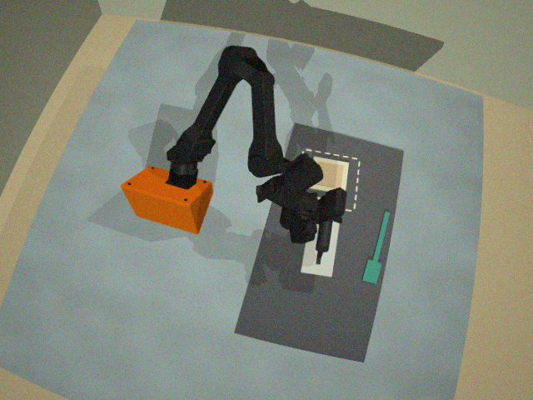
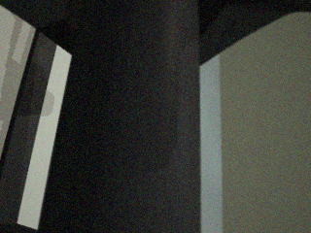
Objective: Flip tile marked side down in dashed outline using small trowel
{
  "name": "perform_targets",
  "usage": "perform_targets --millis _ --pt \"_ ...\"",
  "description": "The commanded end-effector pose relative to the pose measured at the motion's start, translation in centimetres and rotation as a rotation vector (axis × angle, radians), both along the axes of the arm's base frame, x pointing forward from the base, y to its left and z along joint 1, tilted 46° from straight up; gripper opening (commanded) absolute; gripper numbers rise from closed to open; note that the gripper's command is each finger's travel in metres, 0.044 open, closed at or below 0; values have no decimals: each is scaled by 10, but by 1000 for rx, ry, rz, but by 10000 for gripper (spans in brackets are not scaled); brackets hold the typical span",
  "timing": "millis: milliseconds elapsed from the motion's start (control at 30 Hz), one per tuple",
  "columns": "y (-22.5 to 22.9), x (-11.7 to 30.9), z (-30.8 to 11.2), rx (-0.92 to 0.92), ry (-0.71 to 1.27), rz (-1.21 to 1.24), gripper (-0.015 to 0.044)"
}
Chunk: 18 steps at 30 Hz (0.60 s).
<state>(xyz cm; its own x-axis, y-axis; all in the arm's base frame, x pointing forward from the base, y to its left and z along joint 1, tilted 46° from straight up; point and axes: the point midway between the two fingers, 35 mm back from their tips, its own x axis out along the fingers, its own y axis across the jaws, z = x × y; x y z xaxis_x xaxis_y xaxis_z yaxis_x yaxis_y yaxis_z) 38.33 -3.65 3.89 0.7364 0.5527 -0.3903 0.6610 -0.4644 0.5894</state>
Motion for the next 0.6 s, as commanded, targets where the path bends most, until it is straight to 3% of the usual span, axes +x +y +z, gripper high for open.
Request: perform_targets --millis 0,567 --pt "0 0 0 0 0 0 0" --pt "-42 -4 -63 -32 -15 84 0"
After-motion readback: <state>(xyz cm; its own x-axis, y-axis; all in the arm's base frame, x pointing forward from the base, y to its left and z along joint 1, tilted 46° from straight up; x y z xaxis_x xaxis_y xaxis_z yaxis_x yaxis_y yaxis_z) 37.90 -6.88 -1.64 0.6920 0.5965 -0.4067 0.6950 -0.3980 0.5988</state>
